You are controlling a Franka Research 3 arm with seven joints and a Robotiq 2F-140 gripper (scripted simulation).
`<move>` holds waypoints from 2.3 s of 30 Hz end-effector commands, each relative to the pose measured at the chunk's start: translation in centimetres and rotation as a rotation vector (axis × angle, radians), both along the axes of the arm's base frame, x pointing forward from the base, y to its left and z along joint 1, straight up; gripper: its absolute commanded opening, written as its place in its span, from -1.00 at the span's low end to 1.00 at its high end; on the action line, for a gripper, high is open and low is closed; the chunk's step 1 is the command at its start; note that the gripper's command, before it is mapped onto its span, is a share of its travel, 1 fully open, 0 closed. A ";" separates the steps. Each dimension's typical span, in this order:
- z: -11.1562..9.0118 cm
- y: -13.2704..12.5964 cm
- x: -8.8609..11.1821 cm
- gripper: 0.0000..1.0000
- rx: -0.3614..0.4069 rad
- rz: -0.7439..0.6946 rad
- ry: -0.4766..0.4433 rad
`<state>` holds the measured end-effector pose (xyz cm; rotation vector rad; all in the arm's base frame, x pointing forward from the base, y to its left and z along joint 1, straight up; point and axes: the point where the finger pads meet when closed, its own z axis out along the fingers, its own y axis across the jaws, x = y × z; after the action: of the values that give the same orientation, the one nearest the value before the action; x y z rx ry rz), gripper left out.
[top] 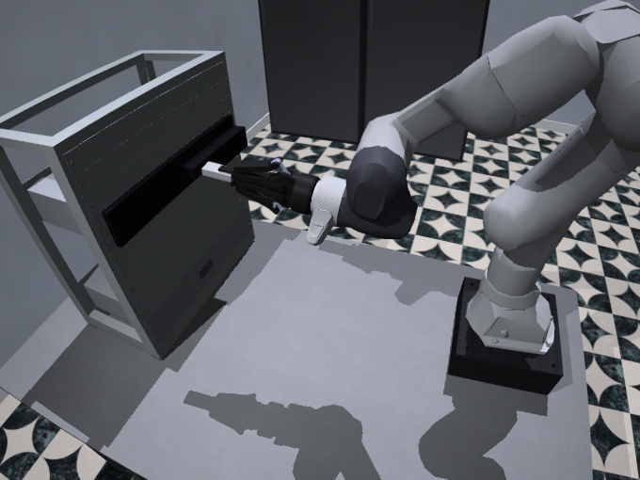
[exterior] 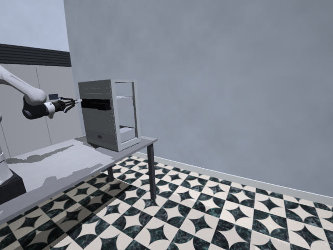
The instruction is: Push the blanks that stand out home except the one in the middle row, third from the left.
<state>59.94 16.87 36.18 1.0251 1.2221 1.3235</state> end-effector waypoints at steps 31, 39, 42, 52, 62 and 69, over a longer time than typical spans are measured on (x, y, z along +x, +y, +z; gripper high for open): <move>10.5 11.5 -6.3 -1.00 0.040 0.259 -0.150; 14.3 15.0 -9.6 -1.00 0.051 0.332 -0.212; 15.8 16.3 -11.0 -1.00 0.057 0.361 -0.237; 19.9 19.5 -15.5 -1.00 0.077 0.442 -0.307; 24.3 22.4 -20.8 -1.00 0.106 0.528 -0.382; 28.2 24.2 -26.2 -1.00 0.139 0.608 -0.452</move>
<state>35.61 40.63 63.26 0.4435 1.0924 1.9507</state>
